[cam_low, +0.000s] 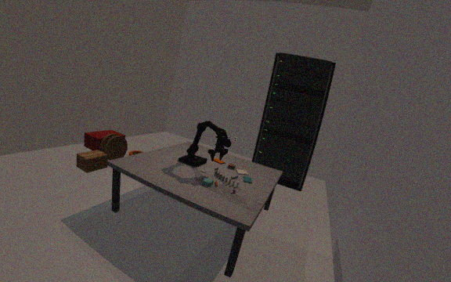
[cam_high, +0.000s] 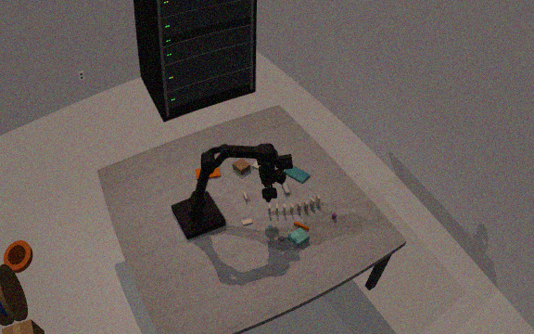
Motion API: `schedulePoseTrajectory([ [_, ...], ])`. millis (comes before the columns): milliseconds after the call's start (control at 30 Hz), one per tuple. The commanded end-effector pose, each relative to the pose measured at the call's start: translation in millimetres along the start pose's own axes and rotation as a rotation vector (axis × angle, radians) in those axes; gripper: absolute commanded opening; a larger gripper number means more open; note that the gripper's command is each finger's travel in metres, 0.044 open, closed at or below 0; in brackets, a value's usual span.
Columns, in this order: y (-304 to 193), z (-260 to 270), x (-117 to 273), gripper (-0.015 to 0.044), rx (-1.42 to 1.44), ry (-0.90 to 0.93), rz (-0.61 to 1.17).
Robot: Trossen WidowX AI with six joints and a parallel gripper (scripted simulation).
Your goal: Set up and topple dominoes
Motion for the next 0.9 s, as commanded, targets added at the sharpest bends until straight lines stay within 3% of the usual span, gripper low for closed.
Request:
schedulePoseTrajectory([
  [0, -24.5, -13.1, -18.0, 0.044, 0.078, -0.001, 0.001],
  [300, -81.2, -26.9, -63.5, 0.044, 0.249, -0.001, 0.005],
  [500, -84.3, -25.1, -65.9, 0.044, 0.252, -0.001, 0.005],
  [733, -84.4, -25.2, -123.7, 0.044, 0.252, -0.001, 0.005],
  [867, -86.9, -23.4, -129.6, 0.044, 0.252, -0.001, 0.005],
])
Point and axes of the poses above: the point midway between the two fingers, 35 mm back from their tips, its own x axis back along the fingers, its own z axis across the jaws, y = z × x, the point moved 8 cm from there along x, back along the fingers, and after that the axes turned 10 degrees about x, right-handed, at the moved point
